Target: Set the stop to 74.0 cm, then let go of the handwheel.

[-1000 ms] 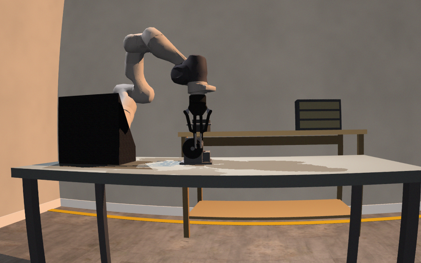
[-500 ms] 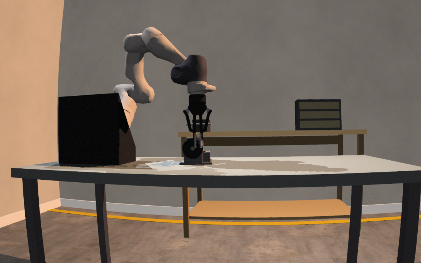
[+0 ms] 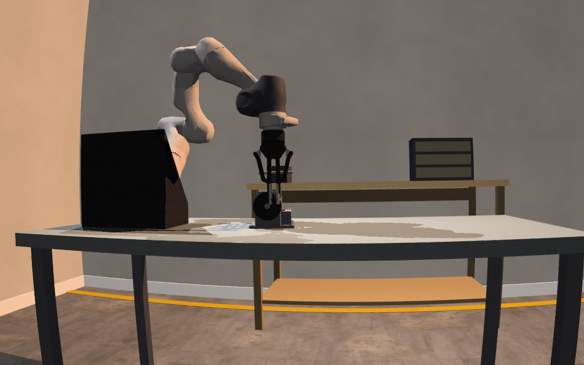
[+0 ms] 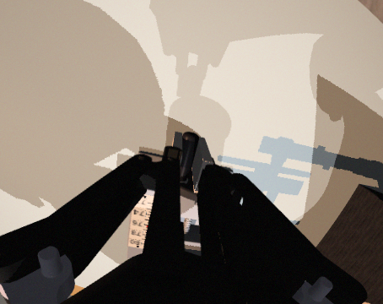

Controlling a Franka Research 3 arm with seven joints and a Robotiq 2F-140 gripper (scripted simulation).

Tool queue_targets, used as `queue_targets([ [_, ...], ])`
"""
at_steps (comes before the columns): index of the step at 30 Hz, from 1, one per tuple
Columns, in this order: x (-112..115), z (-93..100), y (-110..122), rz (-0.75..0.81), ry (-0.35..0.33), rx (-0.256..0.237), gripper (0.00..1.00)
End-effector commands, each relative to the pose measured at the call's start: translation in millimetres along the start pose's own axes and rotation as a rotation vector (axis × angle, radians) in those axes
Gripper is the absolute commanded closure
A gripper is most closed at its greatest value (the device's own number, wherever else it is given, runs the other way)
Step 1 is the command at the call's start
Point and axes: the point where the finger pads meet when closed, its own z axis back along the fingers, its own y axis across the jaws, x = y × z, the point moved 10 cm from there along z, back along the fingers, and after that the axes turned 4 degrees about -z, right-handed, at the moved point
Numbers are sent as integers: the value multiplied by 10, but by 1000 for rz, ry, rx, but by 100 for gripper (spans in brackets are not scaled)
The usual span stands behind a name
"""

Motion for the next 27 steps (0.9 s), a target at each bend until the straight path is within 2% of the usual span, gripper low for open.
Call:
queue_targets([
  [1, -5, 23, 37, 2, -2, 5, 96],
  [27, -16, 88, 189, 2, -2, 5, 96],
])
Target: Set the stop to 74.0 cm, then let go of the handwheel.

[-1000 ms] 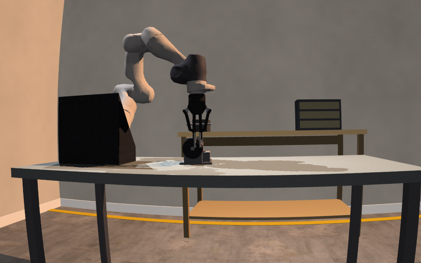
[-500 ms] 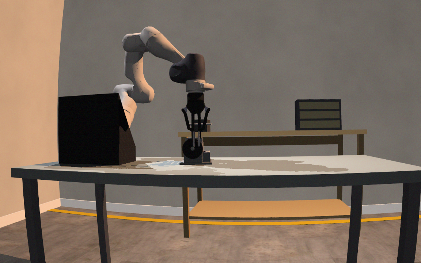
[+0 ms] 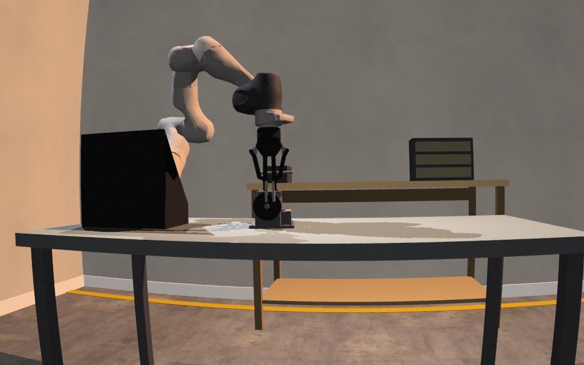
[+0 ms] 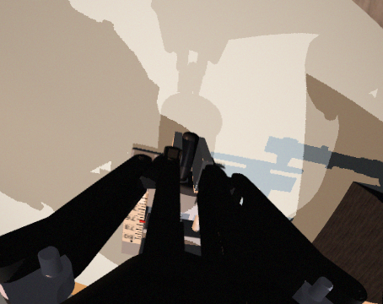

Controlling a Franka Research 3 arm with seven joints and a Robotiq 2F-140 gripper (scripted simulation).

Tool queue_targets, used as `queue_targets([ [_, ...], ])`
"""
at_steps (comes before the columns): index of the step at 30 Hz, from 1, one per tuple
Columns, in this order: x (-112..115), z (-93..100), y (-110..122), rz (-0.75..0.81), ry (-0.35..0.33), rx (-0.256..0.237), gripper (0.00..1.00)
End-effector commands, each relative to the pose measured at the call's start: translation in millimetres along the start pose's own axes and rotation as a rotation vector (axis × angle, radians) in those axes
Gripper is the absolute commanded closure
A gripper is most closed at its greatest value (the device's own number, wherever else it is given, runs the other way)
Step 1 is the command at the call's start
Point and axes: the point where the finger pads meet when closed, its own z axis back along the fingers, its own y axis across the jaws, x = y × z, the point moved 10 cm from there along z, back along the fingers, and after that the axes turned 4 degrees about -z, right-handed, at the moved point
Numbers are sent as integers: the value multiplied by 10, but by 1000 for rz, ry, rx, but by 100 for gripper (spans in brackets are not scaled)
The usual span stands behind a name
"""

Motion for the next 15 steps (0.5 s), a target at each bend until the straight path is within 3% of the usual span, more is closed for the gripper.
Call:
queue_targets([
  [1, -7, 4, 69, 4, -2, 8, 96],
  [15, -16, -1, 188, 4, -2, 8, 96],
])
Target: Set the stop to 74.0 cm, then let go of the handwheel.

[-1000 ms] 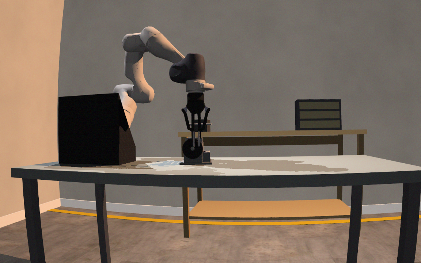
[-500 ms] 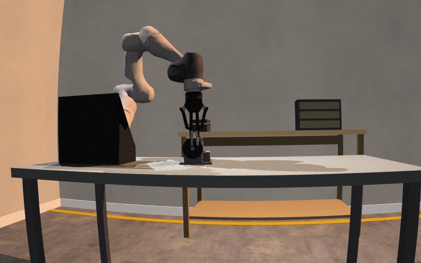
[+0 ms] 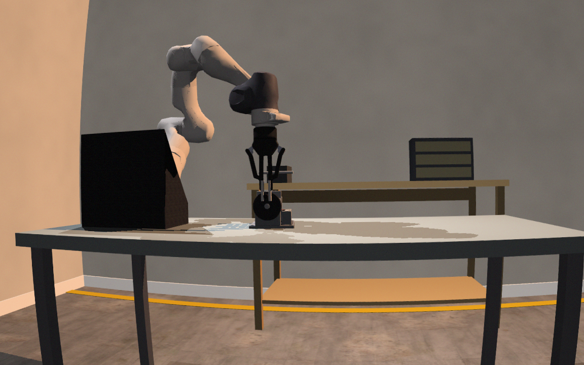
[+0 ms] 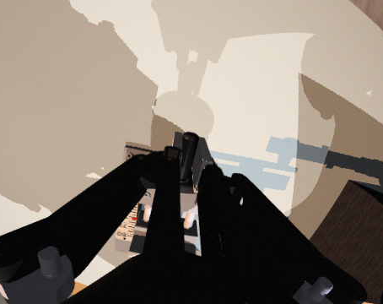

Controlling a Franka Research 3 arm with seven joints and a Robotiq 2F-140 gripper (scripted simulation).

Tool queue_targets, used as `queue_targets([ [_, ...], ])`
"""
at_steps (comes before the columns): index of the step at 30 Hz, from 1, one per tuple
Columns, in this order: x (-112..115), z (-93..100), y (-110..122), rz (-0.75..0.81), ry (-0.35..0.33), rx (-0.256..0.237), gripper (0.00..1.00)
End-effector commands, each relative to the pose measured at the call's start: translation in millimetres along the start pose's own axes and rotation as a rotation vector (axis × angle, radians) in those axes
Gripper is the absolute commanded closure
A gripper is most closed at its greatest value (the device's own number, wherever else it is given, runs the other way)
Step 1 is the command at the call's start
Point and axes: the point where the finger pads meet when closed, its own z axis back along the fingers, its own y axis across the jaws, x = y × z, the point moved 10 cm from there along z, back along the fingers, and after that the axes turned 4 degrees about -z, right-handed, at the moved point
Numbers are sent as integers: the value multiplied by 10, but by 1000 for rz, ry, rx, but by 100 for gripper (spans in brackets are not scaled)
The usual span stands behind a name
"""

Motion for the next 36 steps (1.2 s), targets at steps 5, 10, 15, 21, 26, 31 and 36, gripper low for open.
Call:
queue_targets([
  [5, -10, -39, 115, 5, -2, 7, 96],
  [10, -14, -62, 163, 5, -2, 7, 96],
  [15, -19, -110, 226, 5, -2, 7, 96],
  [21, -24, -222, 302, 5, -2, 7, 96],
  [26, -25, -296, 324, 5, -2, 7, 96],
  [31, -25, -414, 323, 5, -2, 7, 96],
  [36, -22, -513, 288, 5, -2, 7, 96],
])
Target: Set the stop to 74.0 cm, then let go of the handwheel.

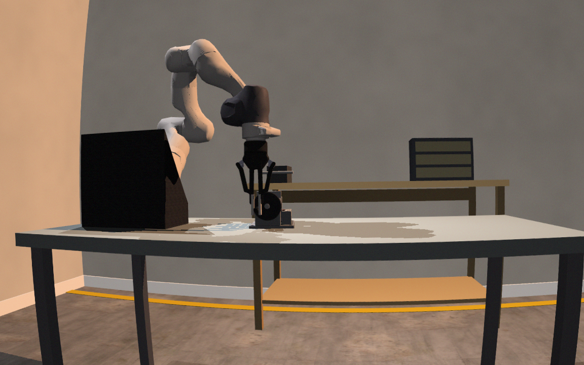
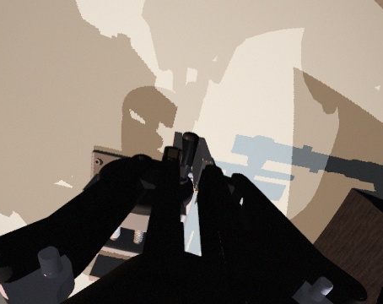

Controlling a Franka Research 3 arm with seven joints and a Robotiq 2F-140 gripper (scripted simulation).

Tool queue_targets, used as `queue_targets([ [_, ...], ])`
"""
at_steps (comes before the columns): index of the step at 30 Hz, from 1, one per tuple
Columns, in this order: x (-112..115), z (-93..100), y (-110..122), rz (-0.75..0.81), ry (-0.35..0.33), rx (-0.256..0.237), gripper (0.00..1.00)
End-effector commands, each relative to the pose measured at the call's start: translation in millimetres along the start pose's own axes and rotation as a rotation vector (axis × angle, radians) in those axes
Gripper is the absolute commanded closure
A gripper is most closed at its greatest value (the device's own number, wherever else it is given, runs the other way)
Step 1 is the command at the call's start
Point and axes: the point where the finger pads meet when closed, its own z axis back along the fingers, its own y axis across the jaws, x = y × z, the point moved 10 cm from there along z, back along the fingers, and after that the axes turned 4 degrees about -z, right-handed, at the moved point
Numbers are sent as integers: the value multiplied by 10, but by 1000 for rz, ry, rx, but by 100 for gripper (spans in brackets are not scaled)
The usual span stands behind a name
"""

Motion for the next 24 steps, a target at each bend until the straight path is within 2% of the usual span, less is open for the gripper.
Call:
queue_targets([
  [1, 6, -97, -36, -1, 3, -2, 96],
  [15, 19, -239, -222, -1, 3, -2, 96],
  [24, 27, -251, -350, -1, 3, -2, 96],
])
